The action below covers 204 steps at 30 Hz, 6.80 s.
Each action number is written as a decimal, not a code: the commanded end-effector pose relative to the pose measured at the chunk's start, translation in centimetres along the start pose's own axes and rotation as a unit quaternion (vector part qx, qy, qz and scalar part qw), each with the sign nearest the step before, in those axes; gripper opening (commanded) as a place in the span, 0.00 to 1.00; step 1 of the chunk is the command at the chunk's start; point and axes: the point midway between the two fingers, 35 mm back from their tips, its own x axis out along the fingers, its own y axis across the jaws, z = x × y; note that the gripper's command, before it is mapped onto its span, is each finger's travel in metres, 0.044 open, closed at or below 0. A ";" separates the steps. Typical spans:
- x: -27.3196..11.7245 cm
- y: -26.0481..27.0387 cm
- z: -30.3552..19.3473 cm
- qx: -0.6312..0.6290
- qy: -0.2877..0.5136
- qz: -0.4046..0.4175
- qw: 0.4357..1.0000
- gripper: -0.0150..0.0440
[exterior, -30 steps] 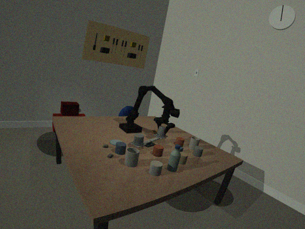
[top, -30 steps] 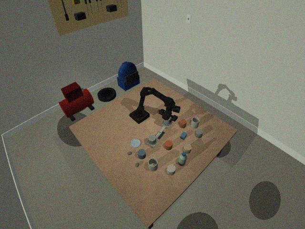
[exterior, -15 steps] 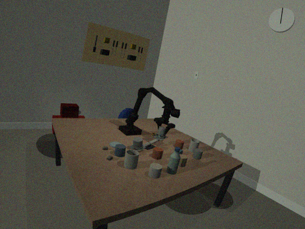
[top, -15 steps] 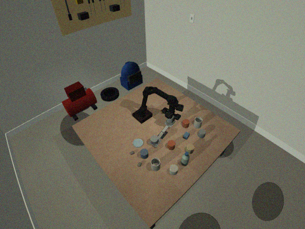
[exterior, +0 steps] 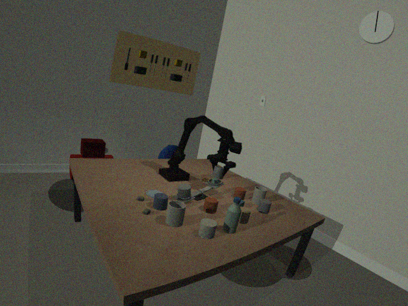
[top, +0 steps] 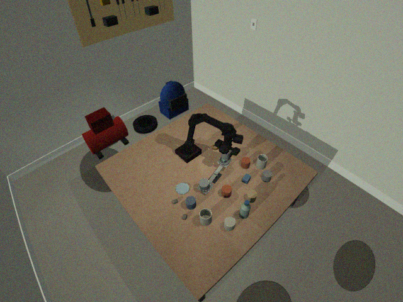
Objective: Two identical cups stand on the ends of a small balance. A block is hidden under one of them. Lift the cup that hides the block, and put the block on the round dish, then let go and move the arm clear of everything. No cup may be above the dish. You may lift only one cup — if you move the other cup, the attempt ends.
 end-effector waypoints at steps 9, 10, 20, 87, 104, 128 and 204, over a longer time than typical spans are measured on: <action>-1.7 -0.2 0.0 0.002 0.002 0.001 1.000 0.25; -1.9 -0.2 0.0 0.002 0.002 0.001 1.000 0.25; -3.1 -0.4 0.1 0.002 0.002 0.001 1.000 0.25; -2.4 -0.7 -1.5 0.000 0.001 0.000 1.000 0.25; 5.3 -4.5 -10.8 0.002 0.007 -0.001 1.000 0.25; 10.2 -4.5 -10.9 0.002 0.007 -0.002 1.000 0.25; 1.6 -0.7 -5.9 -0.593 0.008 0.057 0.803 0.69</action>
